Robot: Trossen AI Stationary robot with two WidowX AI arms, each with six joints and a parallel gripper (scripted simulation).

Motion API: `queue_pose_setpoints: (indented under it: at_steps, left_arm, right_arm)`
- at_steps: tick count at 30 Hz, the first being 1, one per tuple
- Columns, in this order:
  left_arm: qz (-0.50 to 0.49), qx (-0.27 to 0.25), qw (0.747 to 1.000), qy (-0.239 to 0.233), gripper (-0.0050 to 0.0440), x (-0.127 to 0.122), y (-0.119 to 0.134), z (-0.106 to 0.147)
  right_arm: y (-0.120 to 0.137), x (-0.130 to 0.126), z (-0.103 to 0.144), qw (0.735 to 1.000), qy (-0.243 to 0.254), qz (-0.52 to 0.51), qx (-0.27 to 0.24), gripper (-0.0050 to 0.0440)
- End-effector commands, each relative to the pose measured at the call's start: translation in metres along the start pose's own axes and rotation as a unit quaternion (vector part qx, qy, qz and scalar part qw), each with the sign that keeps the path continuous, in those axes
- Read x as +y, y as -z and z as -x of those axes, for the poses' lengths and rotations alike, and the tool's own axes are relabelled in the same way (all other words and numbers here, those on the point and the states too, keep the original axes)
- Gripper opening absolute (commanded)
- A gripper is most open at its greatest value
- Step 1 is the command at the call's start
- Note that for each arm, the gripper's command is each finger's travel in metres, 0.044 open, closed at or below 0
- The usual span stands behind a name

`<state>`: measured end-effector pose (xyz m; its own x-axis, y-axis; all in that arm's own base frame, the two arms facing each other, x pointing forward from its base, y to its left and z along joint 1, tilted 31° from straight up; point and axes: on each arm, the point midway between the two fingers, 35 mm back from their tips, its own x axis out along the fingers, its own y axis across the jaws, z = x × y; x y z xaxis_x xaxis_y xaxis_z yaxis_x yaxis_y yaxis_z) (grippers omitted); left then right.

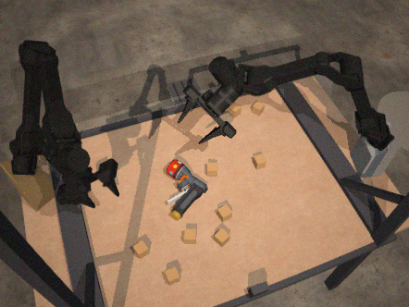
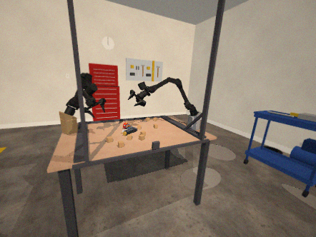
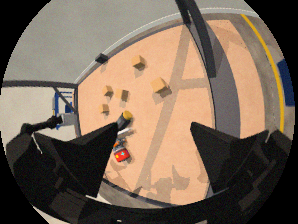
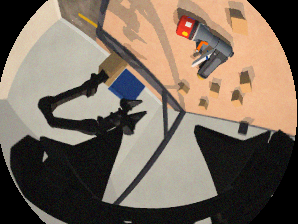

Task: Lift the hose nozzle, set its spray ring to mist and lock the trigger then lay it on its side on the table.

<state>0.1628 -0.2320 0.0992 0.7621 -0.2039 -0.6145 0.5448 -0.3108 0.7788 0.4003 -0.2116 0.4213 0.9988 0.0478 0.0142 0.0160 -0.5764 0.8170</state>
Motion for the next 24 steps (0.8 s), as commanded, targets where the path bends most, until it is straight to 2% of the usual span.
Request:
queue_pose_setpoints:
  at_steps: [1, 8, 15, 18, 24]
  left_arm:
    - [0.041, -0.009, 0.999, -0.002, 0.0396, 0.011, 0.001, -0.001]
    - [0.149, -0.013, 0.989, -0.009, 0.0396, 0.032, 0.018, -0.01]
    - [0.25, -0.017, 0.968, -0.021, 0.0396, 0.053, 0.037, -0.017]
    - [0.257, -0.015, 0.966, -0.021, 0.0396, 0.054, 0.04, -0.019]
    - [0.341, -0.022, 0.939, -0.04, 0.0396, 0.074, 0.06, -0.022]
  right_arm:
    - [0.022, 0.004, 0.008, 0.999, -0.017, 0.049, 0.004, 0.0397]
    - [0.039, -0.014, 0.006, 0.989, -0.02, 0.144, 0.002, 0.0397]
    - [0.055, -0.032, 0.008, 0.971, -0.023, 0.237, -0.001, 0.0397]
    - [0.057, -0.034, 0.008, 0.968, -0.023, 0.25, -0.001, 0.0397]
    - [0.07, -0.05, 0.011, 0.944, -0.025, 0.328, -0.004, 0.0397]
